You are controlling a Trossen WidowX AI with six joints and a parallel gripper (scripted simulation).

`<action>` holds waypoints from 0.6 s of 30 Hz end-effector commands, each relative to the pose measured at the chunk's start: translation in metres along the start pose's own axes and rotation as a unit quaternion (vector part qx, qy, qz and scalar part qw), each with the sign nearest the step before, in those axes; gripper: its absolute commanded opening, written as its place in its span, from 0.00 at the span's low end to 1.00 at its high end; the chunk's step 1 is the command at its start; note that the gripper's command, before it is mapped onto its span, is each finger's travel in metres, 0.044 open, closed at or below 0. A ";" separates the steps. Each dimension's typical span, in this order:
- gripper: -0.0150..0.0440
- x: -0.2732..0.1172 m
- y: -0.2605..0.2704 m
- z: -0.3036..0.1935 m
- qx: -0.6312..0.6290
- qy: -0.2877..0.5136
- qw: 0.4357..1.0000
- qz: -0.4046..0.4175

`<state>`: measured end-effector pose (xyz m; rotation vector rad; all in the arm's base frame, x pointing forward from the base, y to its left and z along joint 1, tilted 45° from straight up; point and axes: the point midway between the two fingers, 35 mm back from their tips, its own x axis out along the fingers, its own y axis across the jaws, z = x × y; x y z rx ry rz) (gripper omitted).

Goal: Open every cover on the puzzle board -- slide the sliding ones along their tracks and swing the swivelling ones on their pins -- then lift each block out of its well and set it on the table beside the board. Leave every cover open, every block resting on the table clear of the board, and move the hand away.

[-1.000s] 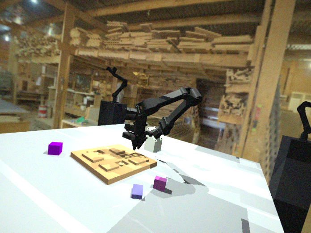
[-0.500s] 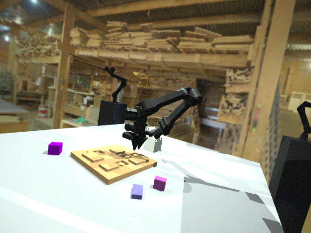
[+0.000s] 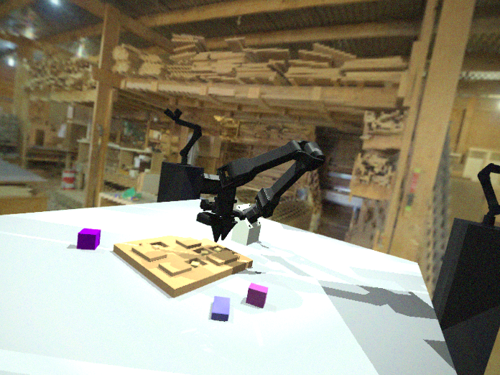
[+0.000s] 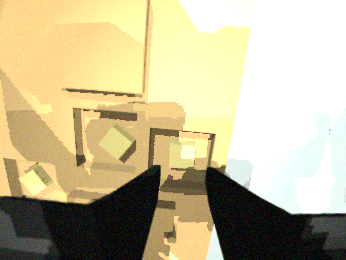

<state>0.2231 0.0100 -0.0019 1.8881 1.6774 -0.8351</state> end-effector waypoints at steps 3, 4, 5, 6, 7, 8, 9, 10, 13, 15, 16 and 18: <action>0.50 0.000 0.001 0.000 0.003 0.002 1.000 0.001; 0.50 0.000 0.001 0.000 0.003 0.002 1.000 0.001; 0.50 0.000 0.001 0.000 0.003 0.002 1.000 0.001; 0.50 0.000 0.001 0.000 0.003 0.002 1.000 0.001; 0.50 0.000 0.001 0.000 0.003 0.002 1.000 0.001; 0.50 0.000 0.001 0.000 0.003 0.002 1.000 0.001; 0.50 0.000 0.001 0.000 0.003 0.002 1.000 0.001; 0.50 0.000 0.001 0.000 0.003 0.002 1.000 0.001; 0.50 0.001 0.001 0.000 0.003 0.002 1.000 0.001; 0.50 0.003 0.001 0.000 0.003 0.002 1.000 0.001; 0.50 0.004 0.001 0.000 0.003 0.001 1.000 0.001; 0.50 0.005 0.001 0.000 0.003 0.001 1.000 0.001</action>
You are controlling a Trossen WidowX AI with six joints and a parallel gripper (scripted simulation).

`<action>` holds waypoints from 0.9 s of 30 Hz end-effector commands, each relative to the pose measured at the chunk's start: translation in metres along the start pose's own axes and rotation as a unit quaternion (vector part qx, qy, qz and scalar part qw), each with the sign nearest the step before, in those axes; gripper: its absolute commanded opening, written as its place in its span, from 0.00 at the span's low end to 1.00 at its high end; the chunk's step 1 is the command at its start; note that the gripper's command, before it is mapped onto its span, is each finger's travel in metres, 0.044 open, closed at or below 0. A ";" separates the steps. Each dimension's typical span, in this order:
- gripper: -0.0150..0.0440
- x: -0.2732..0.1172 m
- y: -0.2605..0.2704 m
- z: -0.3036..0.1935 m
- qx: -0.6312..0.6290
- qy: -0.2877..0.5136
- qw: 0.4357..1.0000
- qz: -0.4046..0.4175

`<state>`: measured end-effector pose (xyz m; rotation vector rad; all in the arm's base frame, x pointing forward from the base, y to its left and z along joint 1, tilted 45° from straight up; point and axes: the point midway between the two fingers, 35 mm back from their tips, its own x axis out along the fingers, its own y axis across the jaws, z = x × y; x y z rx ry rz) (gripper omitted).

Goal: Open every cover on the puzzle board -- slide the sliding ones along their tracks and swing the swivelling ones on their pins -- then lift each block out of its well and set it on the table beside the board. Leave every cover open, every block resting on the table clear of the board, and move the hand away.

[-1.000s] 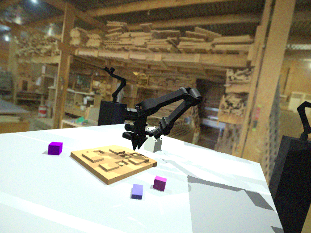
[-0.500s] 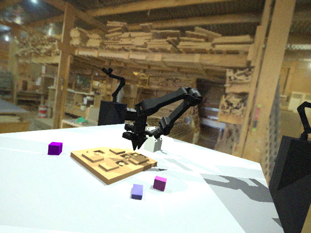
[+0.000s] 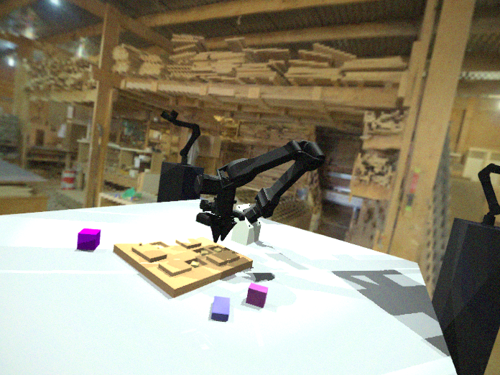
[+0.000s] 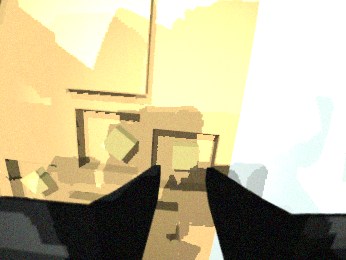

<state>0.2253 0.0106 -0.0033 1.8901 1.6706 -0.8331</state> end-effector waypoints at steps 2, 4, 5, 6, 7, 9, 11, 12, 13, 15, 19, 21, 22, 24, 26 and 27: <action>0.50 0.006 -0.001 -0.001 0.003 0.002 1.000 -0.002; 0.50 0.008 -0.001 -0.001 0.003 0.002 1.000 -0.002; 0.50 0.009 -0.001 -0.001 0.003 0.002 1.000 -0.002; 0.50 0.010 -0.001 -0.001 0.003 0.002 1.000 -0.002; 0.50 0.011 -0.001 -0.001 0.003 0.002 1.000 -0.002; 0.50 0.013 0.000 -0.001 0.003 0.002 1.000 -0.002; 0.50 0.015 0.000 -0.002 0.003 0.002 1.000 -0.002; 0.50 0.016 0.000 -0.002 0.003 0.002 1.000 -0.002; 0.50 0.017 -0.001 -0.002 0.003 0.003 1.000 -0.002; 0.50 0.019 -0.001 -0.002 0.003 0.003 1.000 -0.002; 0.50 0.021 -0.001 -0.002 0.003 0.003 1.000 -0.002; 0.50 0.021 -0.001 -0.002 0.003 0.003 1.000 -0.002; 0.50 0.021 -0.001 -0.002 0.003 0.003 1.000 -0.002; 0.50 0.021 -0.001 -0.002 0.003 0.003 1.000 -0.002; 0.50 0.021 -0.001 -0.002 0.003 0.003 1.000 -0.002; 0.50 0.021 -0.001 -0.002 0.003 0.003 1.000 -0.002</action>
